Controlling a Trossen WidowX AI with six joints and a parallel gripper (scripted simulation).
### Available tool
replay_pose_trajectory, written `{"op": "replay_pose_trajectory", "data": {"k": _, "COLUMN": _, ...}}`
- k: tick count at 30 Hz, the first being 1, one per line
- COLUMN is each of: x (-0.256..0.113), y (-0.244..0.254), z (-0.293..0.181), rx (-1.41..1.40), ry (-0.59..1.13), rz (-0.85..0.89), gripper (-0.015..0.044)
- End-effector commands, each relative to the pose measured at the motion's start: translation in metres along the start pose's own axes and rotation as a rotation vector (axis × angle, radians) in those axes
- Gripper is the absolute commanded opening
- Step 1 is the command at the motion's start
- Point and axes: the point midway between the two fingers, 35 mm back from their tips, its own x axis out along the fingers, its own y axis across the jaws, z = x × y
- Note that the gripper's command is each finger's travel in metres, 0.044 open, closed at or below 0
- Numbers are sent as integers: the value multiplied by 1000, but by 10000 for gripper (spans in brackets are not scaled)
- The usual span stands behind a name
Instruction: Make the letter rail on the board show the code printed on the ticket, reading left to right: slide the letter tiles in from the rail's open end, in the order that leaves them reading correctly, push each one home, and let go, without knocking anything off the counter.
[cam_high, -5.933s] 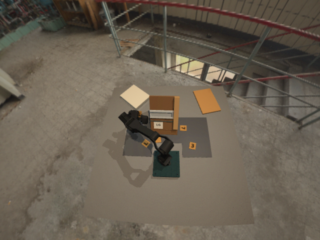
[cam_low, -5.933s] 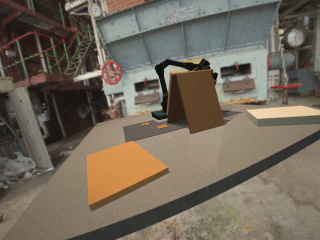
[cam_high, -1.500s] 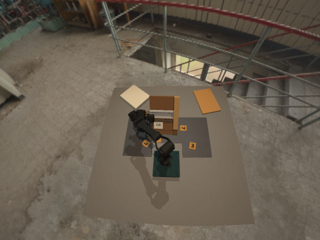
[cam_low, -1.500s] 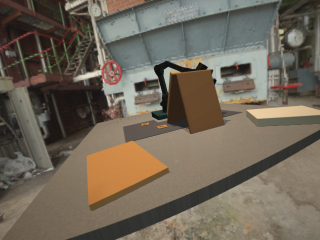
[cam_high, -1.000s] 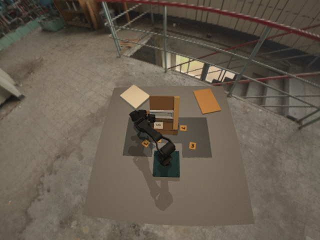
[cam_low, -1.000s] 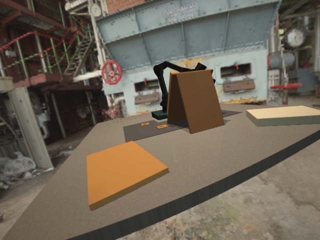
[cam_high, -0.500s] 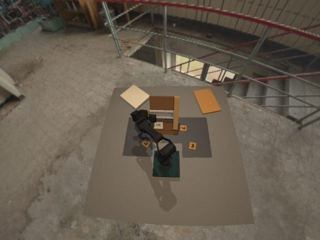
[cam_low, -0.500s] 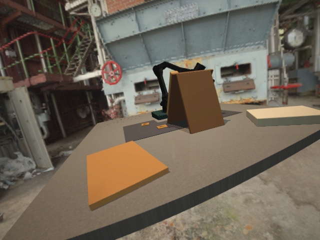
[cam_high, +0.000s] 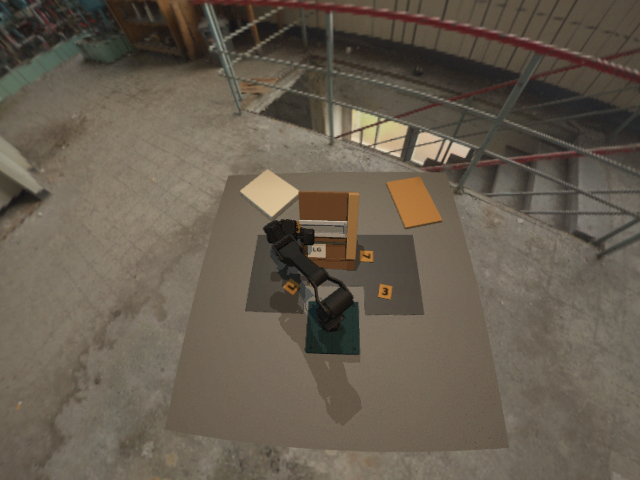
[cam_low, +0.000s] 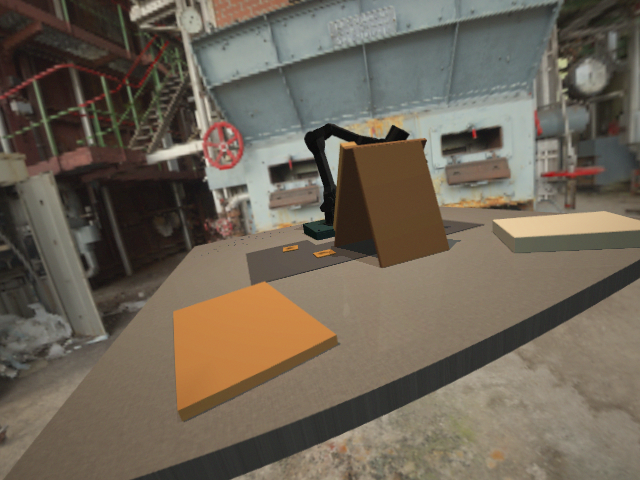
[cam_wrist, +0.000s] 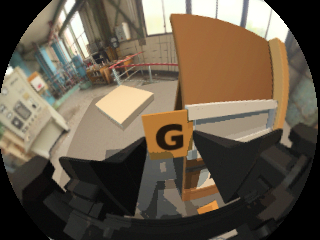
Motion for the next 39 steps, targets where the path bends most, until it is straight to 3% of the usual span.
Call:
{"op": "replay_pose_trajectory", "data": {"k": 1, "x": 0, "y": -3, "z": -1, "rx": -3, "ry": 1, "rz": 2, "gripper": 0}}
{"op": "replay_pose_trajectory", "data": {"k": 39, "x": 0, "y": -22, "z": -1, "rx": -5, "ry": 1, "rz": 1, "gripper": 0}}
